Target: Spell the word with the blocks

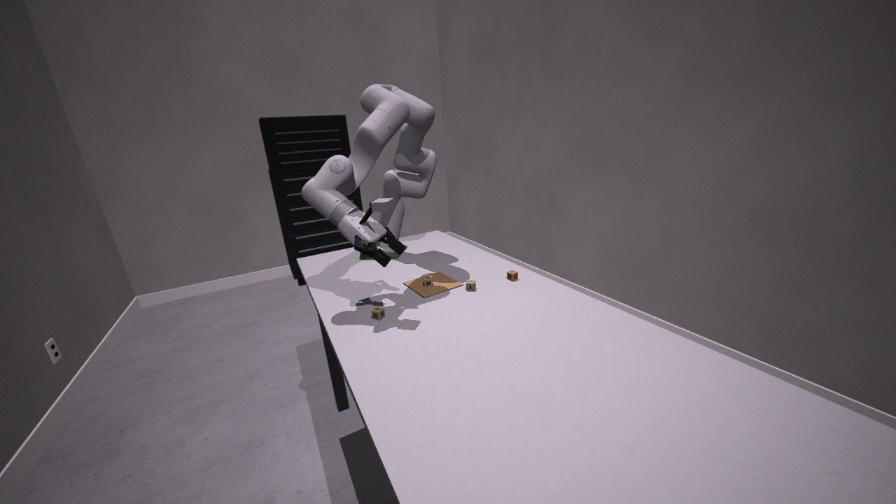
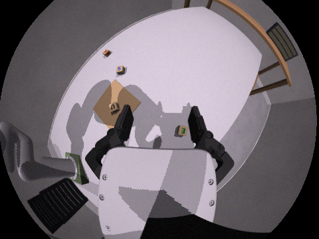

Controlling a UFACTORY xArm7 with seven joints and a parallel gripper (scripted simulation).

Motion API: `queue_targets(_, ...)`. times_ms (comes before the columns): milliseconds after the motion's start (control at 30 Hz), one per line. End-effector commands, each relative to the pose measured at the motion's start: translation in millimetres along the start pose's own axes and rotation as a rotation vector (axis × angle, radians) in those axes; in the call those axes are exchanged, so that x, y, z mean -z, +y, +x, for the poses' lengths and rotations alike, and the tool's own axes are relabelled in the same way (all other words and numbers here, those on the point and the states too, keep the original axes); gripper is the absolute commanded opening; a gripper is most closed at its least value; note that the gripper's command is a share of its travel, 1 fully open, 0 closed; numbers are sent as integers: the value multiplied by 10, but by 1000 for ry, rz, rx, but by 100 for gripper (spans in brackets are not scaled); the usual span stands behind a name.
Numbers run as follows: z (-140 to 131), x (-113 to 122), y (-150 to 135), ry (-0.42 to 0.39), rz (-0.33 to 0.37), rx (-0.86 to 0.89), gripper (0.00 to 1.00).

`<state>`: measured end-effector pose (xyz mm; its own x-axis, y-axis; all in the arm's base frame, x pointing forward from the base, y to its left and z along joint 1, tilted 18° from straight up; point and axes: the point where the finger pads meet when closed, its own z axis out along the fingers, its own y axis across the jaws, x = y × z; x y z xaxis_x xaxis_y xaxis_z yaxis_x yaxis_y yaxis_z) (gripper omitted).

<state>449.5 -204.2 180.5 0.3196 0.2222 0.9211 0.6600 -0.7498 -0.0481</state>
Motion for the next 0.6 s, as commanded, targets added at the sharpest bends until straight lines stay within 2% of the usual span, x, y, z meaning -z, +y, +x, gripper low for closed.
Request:
queue_targets(0, 13, 14, 27, 3, -1, 3, 100)
queue_targets(100, 13, 14, 27, 3, -1, 3, 100)
queue_targets(167, -150, 89, 353, -19, -3, 5, 100)
queue_targets(567, -150, 89, 353, -19, -3, 5, 100)
